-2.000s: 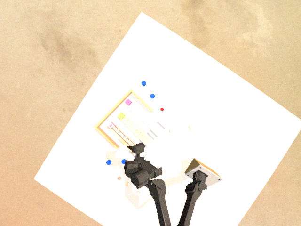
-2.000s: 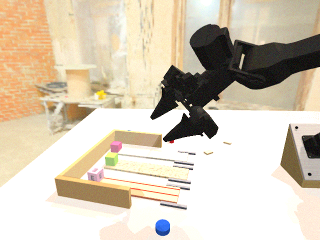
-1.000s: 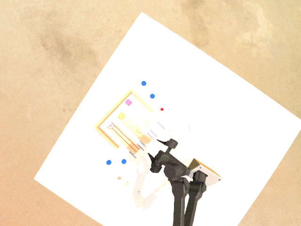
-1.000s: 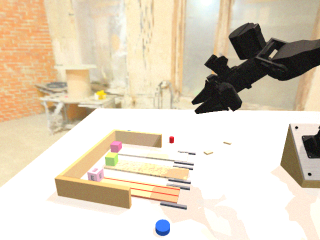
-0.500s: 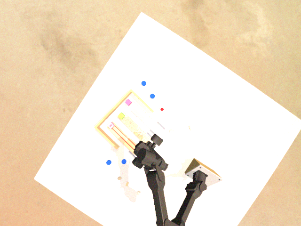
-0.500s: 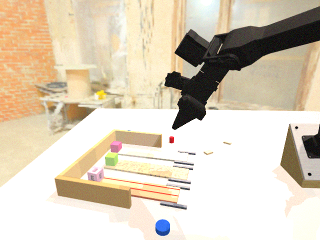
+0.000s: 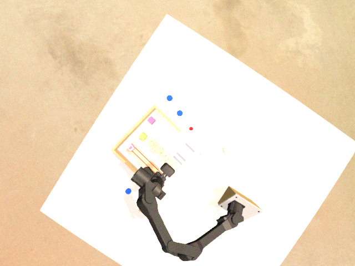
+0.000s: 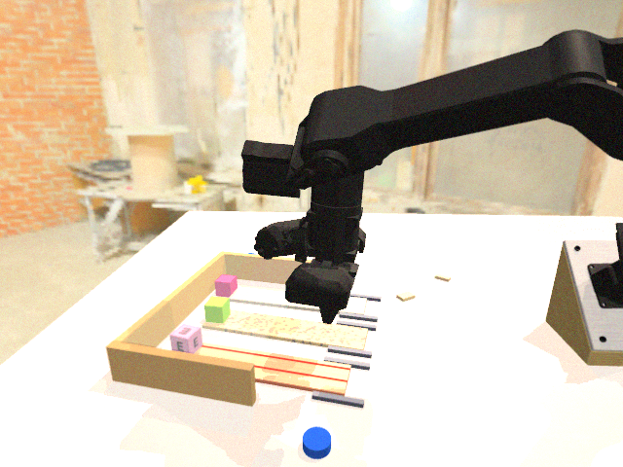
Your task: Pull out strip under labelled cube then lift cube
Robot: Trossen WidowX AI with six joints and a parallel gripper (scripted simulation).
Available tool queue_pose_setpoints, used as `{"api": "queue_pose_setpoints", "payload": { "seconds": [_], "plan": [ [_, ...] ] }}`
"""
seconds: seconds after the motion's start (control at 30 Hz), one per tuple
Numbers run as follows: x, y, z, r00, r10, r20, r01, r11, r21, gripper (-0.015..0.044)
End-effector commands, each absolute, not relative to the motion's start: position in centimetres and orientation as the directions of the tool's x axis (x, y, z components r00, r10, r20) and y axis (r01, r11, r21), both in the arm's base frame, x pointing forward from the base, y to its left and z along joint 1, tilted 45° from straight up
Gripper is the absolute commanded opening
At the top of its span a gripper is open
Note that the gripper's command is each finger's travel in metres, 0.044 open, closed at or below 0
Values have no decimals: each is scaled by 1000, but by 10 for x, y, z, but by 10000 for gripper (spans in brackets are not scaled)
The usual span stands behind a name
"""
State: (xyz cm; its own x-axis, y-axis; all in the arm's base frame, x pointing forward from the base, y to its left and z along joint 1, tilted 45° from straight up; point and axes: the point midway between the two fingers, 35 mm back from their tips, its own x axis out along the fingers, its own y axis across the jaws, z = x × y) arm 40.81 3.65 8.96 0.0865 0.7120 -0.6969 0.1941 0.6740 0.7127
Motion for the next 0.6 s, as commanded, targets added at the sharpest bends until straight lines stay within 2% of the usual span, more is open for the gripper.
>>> {"api": "queue_pose_setpoints", "payload": {
  "seconds": [0.0, 0.57],
  "plan": [
    [408, 43, 90, 38, 709, -704, 204, 684, 700, 0],
    [411, 60, 74, 38, 708, -705, 204, 685, 700, 0]
  ]
}}
